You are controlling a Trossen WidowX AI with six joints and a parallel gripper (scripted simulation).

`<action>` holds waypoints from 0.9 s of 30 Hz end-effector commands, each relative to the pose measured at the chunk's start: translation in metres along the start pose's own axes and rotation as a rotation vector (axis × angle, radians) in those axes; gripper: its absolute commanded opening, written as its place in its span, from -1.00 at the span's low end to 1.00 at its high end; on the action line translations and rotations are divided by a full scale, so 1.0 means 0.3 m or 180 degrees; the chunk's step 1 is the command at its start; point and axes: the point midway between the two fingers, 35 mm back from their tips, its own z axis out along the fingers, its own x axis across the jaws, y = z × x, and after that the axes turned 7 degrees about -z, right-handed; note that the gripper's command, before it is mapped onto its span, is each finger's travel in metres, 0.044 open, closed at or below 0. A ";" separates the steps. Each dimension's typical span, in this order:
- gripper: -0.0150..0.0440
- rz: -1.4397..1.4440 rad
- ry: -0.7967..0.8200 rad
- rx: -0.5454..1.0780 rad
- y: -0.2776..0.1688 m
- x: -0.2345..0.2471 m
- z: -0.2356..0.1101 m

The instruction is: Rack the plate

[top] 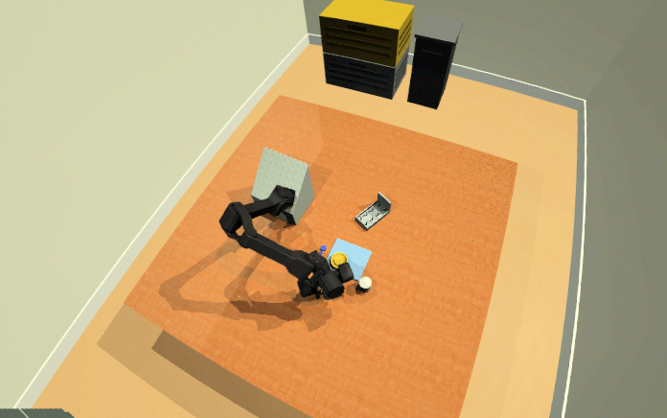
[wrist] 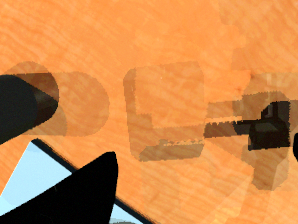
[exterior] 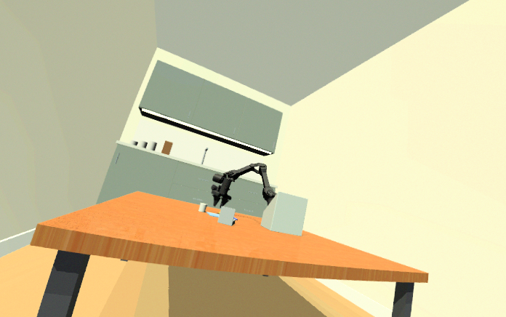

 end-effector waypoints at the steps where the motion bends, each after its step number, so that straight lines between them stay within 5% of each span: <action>1: 0.86 -0.0500 0.0015 0.0118 -0.055 0.068 -0.009; 20: 0.86 -0.2547 0.0045 0.0396 -0.273 0.280 -0.096; 27: 0.86 -0.2620 0.0043 0.0404 -0.281 0.285 -0.100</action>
